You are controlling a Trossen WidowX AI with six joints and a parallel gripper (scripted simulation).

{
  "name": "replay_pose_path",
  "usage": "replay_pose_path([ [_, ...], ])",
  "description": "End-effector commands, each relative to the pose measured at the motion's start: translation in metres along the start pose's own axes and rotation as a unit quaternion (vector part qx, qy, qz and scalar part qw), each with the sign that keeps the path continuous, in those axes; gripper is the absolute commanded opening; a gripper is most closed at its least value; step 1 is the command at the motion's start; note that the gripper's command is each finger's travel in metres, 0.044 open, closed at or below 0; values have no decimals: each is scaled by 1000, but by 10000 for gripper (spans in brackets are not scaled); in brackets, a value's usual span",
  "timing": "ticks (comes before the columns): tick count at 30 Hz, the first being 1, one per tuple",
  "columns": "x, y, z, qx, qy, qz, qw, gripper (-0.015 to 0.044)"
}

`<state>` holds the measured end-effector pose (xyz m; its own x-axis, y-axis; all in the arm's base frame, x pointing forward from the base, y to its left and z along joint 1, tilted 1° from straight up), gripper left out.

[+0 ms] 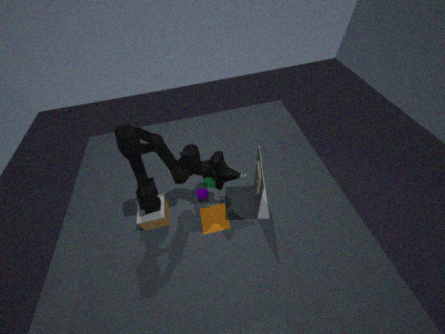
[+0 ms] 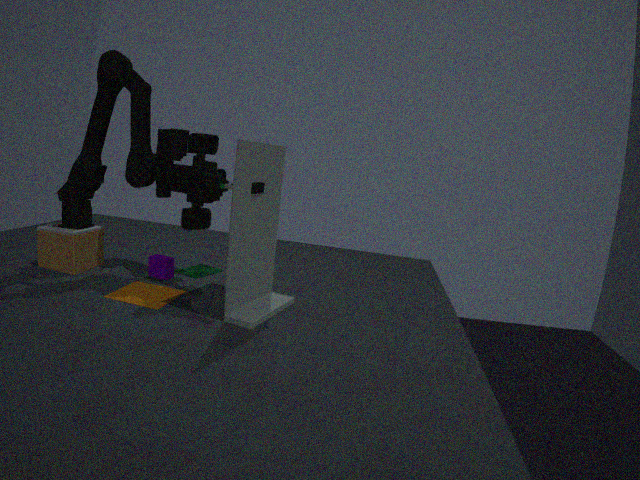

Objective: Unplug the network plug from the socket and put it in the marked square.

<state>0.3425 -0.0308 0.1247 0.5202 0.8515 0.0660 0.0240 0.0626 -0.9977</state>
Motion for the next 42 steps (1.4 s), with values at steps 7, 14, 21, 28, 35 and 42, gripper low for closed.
replay_pose_path([
  [7, -2, -2, 8, -2, 2, -1, 1000, 0],
  [14, -3, -1, 13, -2, 2, -1, 1000, 0],
  [21, -2, -6, 12, 0, 0, 1, 1000, 0],
  [28, -1, -17, 15, 0, 1, 0, 1000, 0],
  [35, -2, -29, 18, -1, 1, 0, 1000, 0],
  [42, -3, -40, 22, -1, 1, -1, 1000, 0],
])
Point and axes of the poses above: the point midway between the two fingers, 35 mm back from their tips, its own z axis back along the fingers, its own y axis across the jaws, x = y × z, the point moved 1 cm from there along z, back along the fingers, and after that the axes turned 3 degrees about -z, right-handed, at the moved point
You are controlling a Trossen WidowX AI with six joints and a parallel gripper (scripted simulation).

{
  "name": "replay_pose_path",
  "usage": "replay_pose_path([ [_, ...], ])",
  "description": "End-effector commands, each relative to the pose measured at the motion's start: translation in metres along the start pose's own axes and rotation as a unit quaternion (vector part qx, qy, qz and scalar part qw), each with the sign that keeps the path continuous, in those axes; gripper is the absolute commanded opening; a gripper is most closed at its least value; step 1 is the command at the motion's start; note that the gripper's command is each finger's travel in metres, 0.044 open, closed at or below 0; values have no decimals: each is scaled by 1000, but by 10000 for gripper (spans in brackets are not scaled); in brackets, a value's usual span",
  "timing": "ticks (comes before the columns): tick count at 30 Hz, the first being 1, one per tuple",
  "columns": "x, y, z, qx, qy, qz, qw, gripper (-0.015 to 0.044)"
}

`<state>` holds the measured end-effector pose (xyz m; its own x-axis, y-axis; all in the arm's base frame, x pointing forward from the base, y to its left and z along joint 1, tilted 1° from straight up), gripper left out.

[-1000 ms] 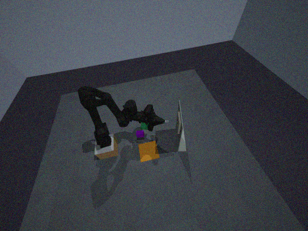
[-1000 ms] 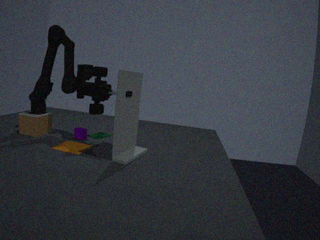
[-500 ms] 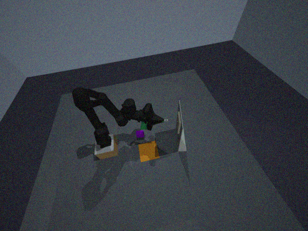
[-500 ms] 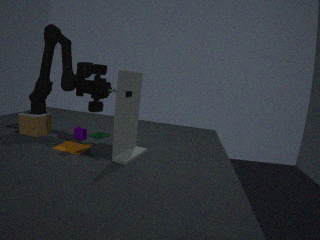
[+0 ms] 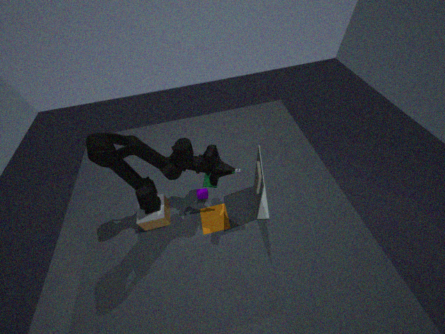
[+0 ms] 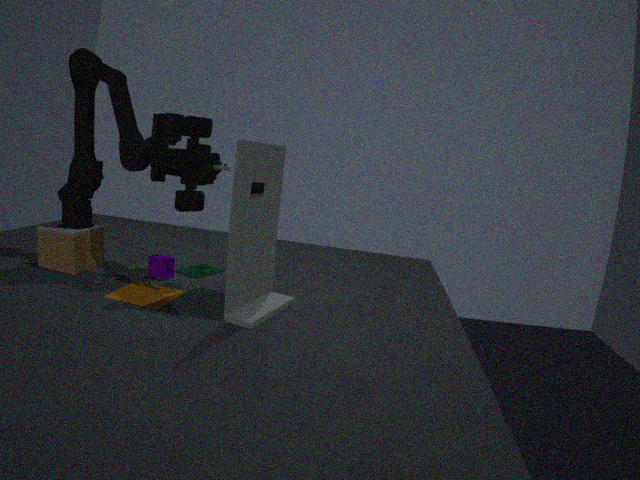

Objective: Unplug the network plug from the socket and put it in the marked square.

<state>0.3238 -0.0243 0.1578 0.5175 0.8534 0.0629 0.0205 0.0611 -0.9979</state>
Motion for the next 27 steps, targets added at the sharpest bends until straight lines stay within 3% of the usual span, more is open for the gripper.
replay_pose_path([
  [1, -2, -9, 3, -2, 3, -2, 1000, 0],
  [17, -7, -29, 12, -2, 3, -2, 1000, 0],
  [27, -23, -1, 0, 67, -7, 52, 996, 0],
])
Point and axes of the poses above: the point midway between the two fingers, 35 mm back from their tips, its own z axis back along the fingers, its own y axis across the jaws, x = y × z, the point moved 1 cm from there along z, back along the fingers, and after that the axes turned 3 degrees about -z, right-handed, at the moved point
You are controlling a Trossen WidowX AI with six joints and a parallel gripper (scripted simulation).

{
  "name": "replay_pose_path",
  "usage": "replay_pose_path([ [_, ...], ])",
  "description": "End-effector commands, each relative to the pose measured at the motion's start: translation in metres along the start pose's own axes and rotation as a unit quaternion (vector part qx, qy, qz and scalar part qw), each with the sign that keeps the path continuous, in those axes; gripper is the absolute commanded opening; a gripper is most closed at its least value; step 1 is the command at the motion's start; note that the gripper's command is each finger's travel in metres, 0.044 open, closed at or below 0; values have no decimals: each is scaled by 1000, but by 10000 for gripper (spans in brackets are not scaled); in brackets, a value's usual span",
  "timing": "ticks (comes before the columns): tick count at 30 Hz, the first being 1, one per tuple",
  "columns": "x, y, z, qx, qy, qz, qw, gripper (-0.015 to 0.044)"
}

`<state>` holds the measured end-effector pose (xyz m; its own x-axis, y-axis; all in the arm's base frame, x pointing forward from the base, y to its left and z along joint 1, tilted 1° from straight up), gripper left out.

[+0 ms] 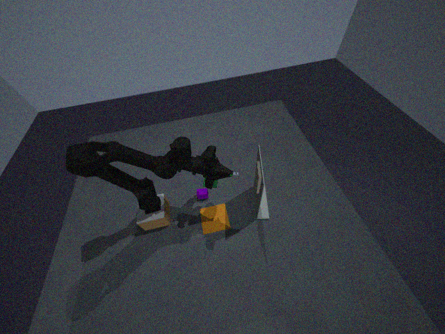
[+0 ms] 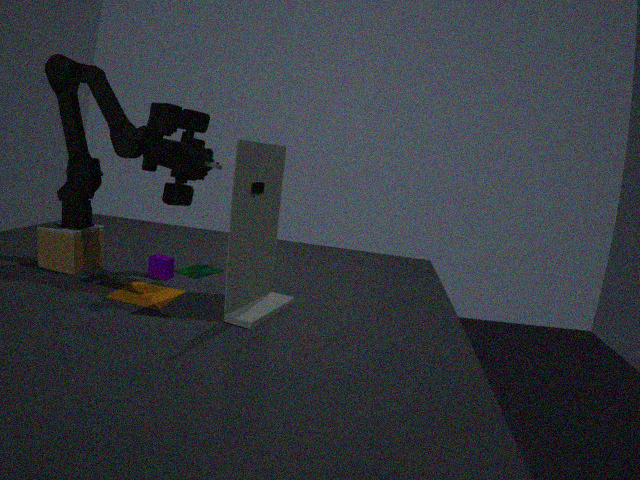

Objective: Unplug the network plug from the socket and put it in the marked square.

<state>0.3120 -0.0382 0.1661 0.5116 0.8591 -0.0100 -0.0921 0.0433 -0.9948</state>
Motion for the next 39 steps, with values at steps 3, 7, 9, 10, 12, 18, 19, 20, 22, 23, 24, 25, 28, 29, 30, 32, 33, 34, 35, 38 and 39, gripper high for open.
replay_pose_path([
  [3, -11, 18, -8, 47, -9, 30, 998, 0],
  [7, -19, 31, -11, 82, -13, 45, 996, 0],
  [9, -23, 38, -12, 100, -16, 51, 994, 0],
  [10, -25, 42, -12, 109, -17, 54, 992, 0],
  [12, -30, 49, -12, 128, -19, 59, 990, 0],
  [18, -43, 70, -11, 185, -27, 67, 980, 0],
  [19, -45, 73, -10, 194, -28, 68, 978, 0],
  [20, -47, 77, -10, 204, -29, 68, 976, 0],
  [22, -52, 84, -8, 224, -32, 68, 972, 0],
  [23, -54, 87, -7, 234, -33, 68, 969, 0],
  [24, -56, 91, -6, 243, -34, 67, 967, 0],
  [25, -58, 94, -4, 253, -35, 66, 965, 0],
  [28, -64, 104, 0, 282, -39, 61, 957, 0],
  [29, -66, 107, 2, 292, -41, 59, 954, 0],
  [30, -68, 110, 3, 302, -42, 57, 951, 0],
  [32, -72, 116, 7, 321, -45, 52, 945, 0],
  [33, -74, 119, 9, 331, -46, 49, 941, 0],
  [34, -76, 122, 11, 340, -47, 46, 938, 0],
  [35, -78, 125, 14, 350, -48, 42, 935, 0],
  [38, -83, 133, 21, 378, -52, 30, 924, 0],
  [39, -84, 136, 24, 387, -54, 26, 920, 0],
])
Point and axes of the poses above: the point midway between the two fingers, 35 mm back from their tips, its own z axis back along the fingers, its own y axis across the jaws, x = y × z, the point moved 1 cm from there along z, back along the fingers, and after that the axes turned 3 degrees about -z, right-handed, at the moved point
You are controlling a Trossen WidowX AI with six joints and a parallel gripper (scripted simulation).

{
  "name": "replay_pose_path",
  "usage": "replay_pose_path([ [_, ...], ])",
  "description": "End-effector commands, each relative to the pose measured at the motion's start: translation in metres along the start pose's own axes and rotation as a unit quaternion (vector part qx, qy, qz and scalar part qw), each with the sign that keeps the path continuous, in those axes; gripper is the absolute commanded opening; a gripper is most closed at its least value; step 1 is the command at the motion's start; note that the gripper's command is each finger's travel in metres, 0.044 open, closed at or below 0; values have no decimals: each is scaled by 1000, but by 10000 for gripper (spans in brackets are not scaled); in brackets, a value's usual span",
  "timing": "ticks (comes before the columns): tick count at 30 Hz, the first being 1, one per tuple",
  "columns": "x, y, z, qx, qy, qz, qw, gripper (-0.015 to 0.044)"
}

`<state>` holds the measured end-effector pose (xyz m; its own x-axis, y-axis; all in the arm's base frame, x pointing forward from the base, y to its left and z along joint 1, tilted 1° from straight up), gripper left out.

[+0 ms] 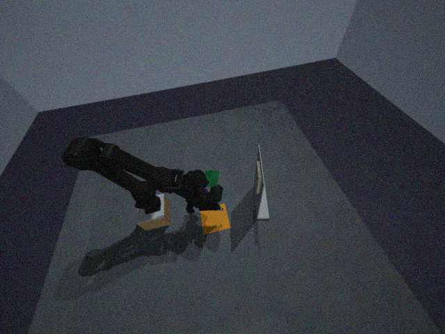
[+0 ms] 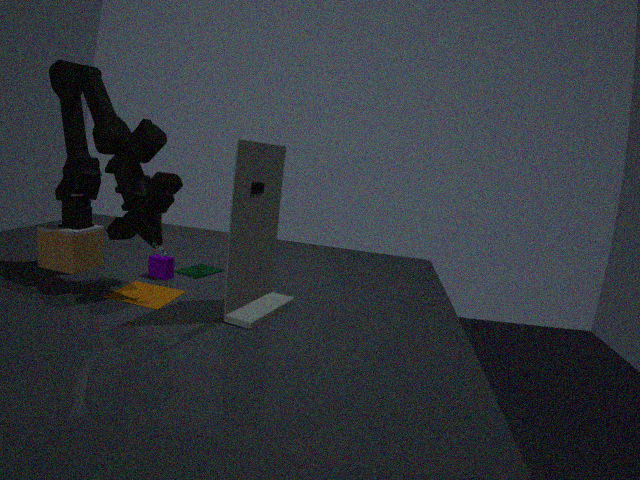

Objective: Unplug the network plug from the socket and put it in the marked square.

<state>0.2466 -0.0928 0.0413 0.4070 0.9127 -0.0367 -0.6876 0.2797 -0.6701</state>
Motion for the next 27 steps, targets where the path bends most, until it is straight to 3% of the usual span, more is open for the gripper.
replay_pose_path([
  [1, -5, 16, 1, 41, -17, -14, 999, 0],
  [27, -6, 33, -10, 64, -26, -26, 997, 0],
])
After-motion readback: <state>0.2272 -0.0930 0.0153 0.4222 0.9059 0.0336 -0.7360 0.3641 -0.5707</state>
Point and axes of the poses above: the point midway between the two fingers, 35 mm back from their tips, its own z axis back along the fingers, its own y axis across the jaws, x = y × z, the point moved 1 cm from there along z, back along the fingers, and after that the axes turned 3 degrees about -z, right-handed, at the moved point
